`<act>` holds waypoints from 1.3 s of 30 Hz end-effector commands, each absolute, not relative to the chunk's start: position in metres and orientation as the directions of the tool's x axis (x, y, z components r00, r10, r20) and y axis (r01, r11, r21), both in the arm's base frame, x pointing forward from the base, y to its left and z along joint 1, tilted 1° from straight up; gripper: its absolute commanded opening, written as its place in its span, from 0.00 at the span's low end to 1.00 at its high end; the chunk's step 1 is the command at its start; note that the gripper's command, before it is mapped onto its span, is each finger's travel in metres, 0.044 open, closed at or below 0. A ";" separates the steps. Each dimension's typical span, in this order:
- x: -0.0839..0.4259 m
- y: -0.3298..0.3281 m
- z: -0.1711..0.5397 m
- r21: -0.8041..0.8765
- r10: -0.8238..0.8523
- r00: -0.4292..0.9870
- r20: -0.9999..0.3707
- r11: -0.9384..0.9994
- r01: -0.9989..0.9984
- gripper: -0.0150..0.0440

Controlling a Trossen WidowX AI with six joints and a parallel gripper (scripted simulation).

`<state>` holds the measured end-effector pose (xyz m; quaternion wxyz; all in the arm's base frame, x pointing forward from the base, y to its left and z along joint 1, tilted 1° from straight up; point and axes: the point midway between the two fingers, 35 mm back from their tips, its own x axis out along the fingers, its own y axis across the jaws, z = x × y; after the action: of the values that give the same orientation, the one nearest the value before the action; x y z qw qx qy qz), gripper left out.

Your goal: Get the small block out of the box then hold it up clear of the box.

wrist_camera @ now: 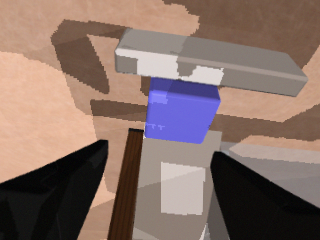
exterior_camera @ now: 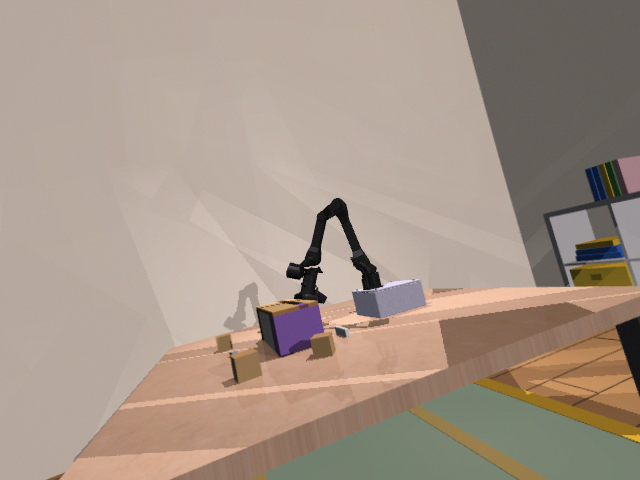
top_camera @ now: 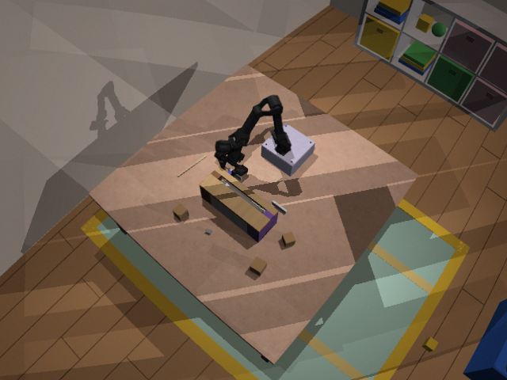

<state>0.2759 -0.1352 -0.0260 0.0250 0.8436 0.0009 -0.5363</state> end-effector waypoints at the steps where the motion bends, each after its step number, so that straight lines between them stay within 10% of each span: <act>1: 0.272 -0.132 -0.035 0.028 -0.011 0.415 -0.910 -0.999 0.035 0.74; 16: 0.270 -0.131 -0.056 0.028 -0.011 0.415 -0.910 -0.999 0.035 0.74; 29: 0.273 -0.133 -0.052 0.054 -0.022 0.426 -0.905 -0.997 0.063 0.26; 39: 0.274 -0.133 -0.008 0.039 -0.020 0.421 -0.907 -0.999 0.038 0.25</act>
<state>0.2713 -0.1303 -0.0219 0.0260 0.8397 0.0130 -0.5423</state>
